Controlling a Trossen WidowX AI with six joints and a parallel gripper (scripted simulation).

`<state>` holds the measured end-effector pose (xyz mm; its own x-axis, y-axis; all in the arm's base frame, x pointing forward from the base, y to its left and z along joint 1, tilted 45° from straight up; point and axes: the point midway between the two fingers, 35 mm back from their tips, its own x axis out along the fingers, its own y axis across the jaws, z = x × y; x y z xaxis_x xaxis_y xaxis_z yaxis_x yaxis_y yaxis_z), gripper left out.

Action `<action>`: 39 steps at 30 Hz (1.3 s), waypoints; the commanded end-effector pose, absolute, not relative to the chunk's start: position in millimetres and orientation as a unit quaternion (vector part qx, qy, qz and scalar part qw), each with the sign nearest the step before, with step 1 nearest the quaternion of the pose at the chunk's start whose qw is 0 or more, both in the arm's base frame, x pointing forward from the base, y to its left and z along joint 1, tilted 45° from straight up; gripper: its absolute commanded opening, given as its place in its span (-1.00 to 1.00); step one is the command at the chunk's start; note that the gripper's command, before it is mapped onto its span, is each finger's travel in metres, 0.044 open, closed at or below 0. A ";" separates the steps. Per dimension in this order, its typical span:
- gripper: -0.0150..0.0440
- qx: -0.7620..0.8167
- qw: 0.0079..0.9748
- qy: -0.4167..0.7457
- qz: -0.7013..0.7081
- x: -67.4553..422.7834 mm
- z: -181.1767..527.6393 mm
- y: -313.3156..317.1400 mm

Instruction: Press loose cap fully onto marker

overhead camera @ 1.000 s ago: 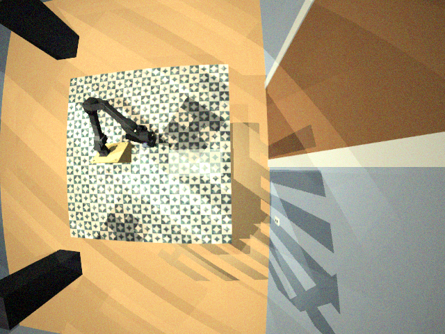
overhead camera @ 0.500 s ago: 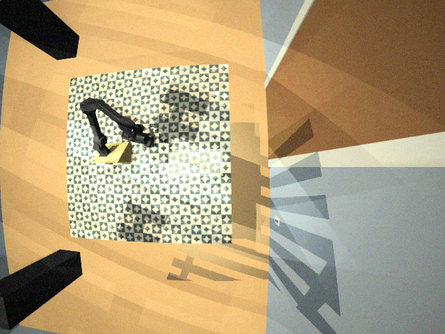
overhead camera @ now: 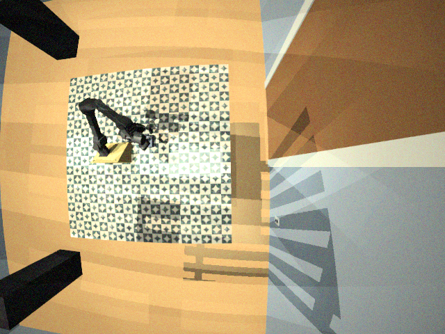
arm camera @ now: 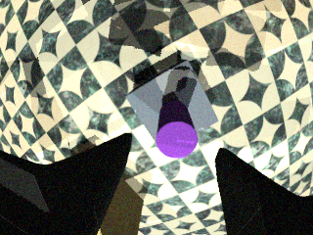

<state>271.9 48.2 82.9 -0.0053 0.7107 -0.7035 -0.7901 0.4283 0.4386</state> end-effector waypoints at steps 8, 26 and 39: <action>-0.49 0.257 0.654 0.654 0.282 273.0 95.7 32.8; -0.49 0.257 0.654 0.654 0.282 273.0 94.0 34.6; -0.49 0.257 0.654 0.653 0.283 272.5 80.9 48.5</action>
<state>274.3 43.3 85.5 -0.0104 0.7021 -0.7120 -0.0406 0.7111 0.7019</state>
